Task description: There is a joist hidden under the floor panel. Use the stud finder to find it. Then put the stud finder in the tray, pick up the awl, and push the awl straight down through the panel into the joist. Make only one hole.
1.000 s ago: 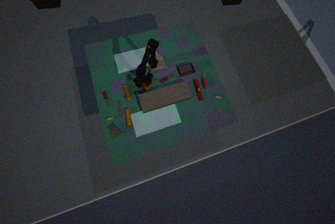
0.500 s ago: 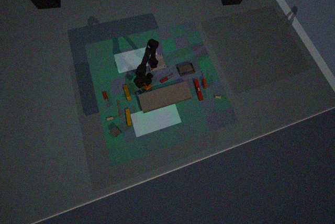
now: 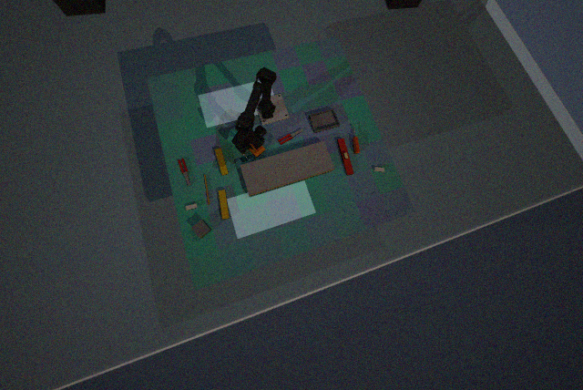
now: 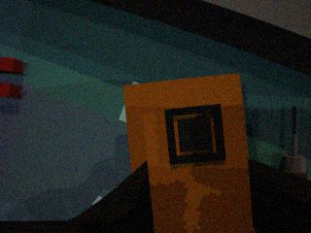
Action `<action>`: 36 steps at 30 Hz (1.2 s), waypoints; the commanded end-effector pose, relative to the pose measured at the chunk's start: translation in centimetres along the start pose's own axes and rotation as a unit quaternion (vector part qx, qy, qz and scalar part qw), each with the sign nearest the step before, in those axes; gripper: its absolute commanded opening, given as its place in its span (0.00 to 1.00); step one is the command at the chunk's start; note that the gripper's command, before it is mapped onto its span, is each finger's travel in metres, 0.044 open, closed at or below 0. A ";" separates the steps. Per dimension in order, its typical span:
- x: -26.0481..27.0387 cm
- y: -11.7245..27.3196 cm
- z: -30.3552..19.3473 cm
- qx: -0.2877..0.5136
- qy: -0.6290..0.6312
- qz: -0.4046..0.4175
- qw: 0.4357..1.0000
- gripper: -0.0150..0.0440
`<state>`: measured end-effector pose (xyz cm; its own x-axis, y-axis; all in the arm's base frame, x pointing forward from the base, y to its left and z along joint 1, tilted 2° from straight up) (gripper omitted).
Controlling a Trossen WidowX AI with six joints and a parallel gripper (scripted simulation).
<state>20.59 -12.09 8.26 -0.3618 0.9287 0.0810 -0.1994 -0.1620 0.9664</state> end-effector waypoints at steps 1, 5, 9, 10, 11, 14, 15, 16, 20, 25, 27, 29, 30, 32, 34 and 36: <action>-0.4 2.2 0.9 -0.006 0.001 -0.010 1.000 0.25; -0.3 4.2 1.5 -0.006 0.001 -0.010 1.000 0.25; 0.0 6.2 2.0 -0.006 0.001 -0.010 1.000 0.25; 0.1 6.8 2.1 -0.006 0.001 -0.010 1.000 0.25; 0.2 7.3 2.2 -0.006 0.001 -0.010 1.000 0.25; 0.6 8.7 2.4 -0.006 0.001 -0.010 1.000 0.25; 0.6 9.0 2.5 -0.006 0.001 -0.010 1.000 0.25; 0.7 9.1 2.5 -0.006 0.001 -0.010 1.000 0.25; 0.6 9.1 2.5 -0.006 0.000 -0.010 1.000 0.25; -0.3 9.3 3.7 -0.005 -0.018 -0.016 1.000 0.25; -0.8 9.4 4.5 -0.005 -0.029 -0.019 0.999 0.25; -1.4 9.5 5.2 -0.005 -0.041 -0.023 0.999 0.25; -1.6 9.5 5.6 -0.005 -0.047 -0.024 0.999 0.25; -2.1 9.6 6.4 -0.005 -0.058 -0.028 0.998 0.25; -2.6 9.6 7.3 -0.006 -0.070 -0.031 0.997 0.25; -3.1 9.6 8.1 -0.007 -0.082 -0.035 0.996 0.25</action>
<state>25.38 -13.43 18.73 -0.2363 0.9696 0.0631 -0.2198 -0.1166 0.9686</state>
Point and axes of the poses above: the point midway between the two fingers, 35 mm back from their tips, its own y axis back along the fingers, its own x axis across the jaws, z = x × y, the point moved 3 cm from there along y, back along the fingers, and after that the axes turned 14 degrees about -y, right-handed, at the moved point
